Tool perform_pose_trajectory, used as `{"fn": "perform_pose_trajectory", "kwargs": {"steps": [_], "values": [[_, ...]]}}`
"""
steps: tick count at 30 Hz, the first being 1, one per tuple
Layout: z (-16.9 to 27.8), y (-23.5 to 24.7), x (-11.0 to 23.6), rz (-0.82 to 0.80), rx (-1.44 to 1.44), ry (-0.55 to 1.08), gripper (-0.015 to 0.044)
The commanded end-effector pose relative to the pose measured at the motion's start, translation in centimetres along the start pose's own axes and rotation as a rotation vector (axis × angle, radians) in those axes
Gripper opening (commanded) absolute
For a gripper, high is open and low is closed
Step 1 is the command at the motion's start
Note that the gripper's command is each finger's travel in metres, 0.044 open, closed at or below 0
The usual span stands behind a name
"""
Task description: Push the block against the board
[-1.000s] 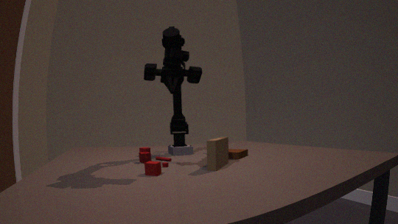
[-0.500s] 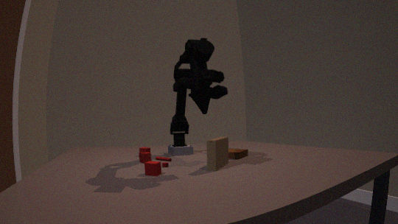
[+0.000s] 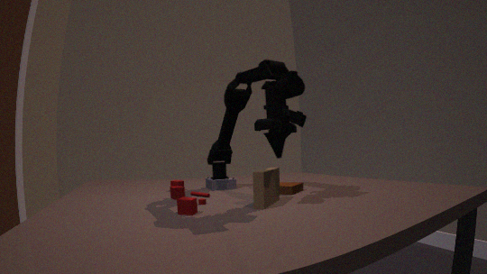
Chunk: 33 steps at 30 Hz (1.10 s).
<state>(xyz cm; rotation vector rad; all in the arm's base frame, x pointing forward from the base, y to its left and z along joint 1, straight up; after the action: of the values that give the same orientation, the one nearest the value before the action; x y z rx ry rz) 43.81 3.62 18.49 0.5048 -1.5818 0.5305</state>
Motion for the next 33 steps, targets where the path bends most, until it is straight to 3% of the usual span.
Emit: {"fn": "perform_pose_trajectory", "kwargs": {"steps": [1,5,12,33], "values": [[-0.4,1.0,-0.3,-0.012,0.062,0.028,0.0],[-0.5,1.0,-0.5,-0.012,0.062,0.028,0.0],[-0.4,1.0,-5.3,-0.012,0.061,0.027,0.0],[0.6,0.7,-5.2,-0.012,0.061,0.029,0.0]]}}
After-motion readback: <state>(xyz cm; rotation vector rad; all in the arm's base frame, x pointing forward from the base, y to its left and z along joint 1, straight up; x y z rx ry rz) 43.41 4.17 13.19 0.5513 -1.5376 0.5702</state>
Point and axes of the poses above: the point midway between the two fingers, 35 mm back from their tips, its own x axis back along the fingers, its own y axis across the jaws, z = x × y, the point moved 4 cm from there along x, back along the fingers, and after that the axes turned 4 degrees about -x, right-handed, at the moved point
